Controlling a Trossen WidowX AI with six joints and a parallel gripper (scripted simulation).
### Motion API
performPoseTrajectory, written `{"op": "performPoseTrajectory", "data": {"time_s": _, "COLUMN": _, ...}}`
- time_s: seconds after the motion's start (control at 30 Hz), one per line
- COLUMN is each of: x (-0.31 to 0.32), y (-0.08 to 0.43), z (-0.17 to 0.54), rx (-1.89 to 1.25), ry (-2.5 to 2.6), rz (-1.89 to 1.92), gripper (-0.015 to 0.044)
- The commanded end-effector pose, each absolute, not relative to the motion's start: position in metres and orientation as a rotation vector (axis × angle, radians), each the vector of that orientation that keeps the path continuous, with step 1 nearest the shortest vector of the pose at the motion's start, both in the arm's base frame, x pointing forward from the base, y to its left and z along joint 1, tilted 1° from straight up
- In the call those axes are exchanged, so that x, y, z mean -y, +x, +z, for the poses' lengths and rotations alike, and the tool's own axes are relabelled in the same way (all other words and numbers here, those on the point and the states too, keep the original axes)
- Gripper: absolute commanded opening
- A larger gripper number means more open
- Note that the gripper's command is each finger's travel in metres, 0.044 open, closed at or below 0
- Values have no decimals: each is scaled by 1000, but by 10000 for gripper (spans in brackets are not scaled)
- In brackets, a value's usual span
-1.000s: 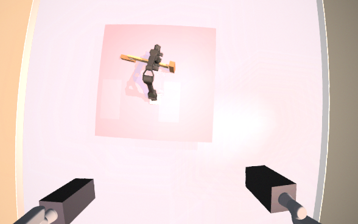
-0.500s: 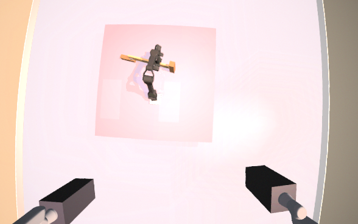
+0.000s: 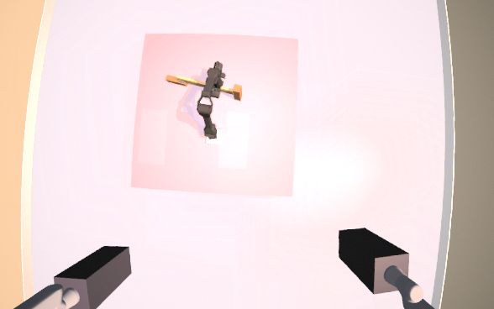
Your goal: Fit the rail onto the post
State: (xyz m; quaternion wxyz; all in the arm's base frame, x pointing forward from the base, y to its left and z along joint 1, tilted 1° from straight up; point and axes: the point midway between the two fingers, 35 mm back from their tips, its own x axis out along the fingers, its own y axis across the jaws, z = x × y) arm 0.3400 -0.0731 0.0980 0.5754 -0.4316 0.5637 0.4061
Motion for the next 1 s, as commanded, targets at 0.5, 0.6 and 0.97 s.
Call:
{"op": "performPoseTrajectory", "data": {"time_s": 0.5, "x": 73, "y": 340, "z": 102, "rx": -1318, "ry": -1014, "rz": 943, "gripper": 0}}
{"op": "performPoseTrajectory", "data": {"time_s": 0.6, "x": 72, "y": 340, "z": 101, "rx": -1318, "ry": -1014, "rz": 943, "gripper": 0}}
{"op": "performPoseTrajectory", "data": {"time_s": 0.97, "x": 70, "y": 340, "z": 100, "rx": -1318, "ry": -1013, "rz": 943, "gripper": 0}}
